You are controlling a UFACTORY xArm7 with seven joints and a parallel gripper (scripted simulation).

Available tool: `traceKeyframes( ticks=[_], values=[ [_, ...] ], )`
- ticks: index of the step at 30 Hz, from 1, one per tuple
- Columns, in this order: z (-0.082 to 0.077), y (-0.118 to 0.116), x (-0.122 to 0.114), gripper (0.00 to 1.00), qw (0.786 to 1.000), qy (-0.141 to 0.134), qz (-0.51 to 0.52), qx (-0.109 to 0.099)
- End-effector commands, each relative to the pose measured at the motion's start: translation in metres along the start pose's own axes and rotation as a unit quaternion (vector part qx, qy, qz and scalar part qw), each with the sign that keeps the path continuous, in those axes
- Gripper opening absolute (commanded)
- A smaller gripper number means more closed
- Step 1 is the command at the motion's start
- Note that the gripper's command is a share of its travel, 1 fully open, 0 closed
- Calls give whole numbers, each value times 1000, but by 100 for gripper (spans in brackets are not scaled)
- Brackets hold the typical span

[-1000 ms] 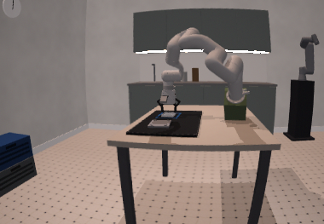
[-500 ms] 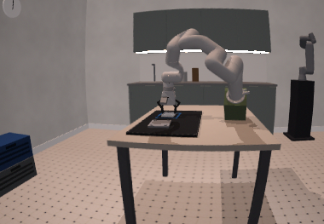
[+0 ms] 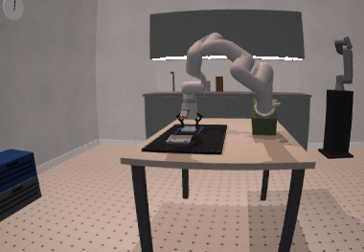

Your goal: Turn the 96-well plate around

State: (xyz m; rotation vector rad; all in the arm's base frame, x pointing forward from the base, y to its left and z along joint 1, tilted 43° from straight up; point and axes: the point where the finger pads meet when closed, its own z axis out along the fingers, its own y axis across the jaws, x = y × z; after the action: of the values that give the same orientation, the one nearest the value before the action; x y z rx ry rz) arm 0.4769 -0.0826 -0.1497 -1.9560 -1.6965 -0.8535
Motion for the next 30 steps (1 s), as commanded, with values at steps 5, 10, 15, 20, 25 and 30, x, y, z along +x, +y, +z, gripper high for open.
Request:
traceKeyframes(
  ticks=[5, 10, 15, 20, 25, 30],
  values=[
    [-2, 1, -1, 100, 1000, -2, 0, -2],
    [-3, 1, -1, 0, 1000, -2, 0, -2],
    [-3, 1, -1, 0, 1000, -2, 0, -2],
    [-3, 1, -1, 0, 1000, -2, 0, -2],
    [-3, 1, -1, 0, 1000, -2, 0, -2],
    [-3, 1, -1, 0, 1000, -2, 0, -2]
  ],
)
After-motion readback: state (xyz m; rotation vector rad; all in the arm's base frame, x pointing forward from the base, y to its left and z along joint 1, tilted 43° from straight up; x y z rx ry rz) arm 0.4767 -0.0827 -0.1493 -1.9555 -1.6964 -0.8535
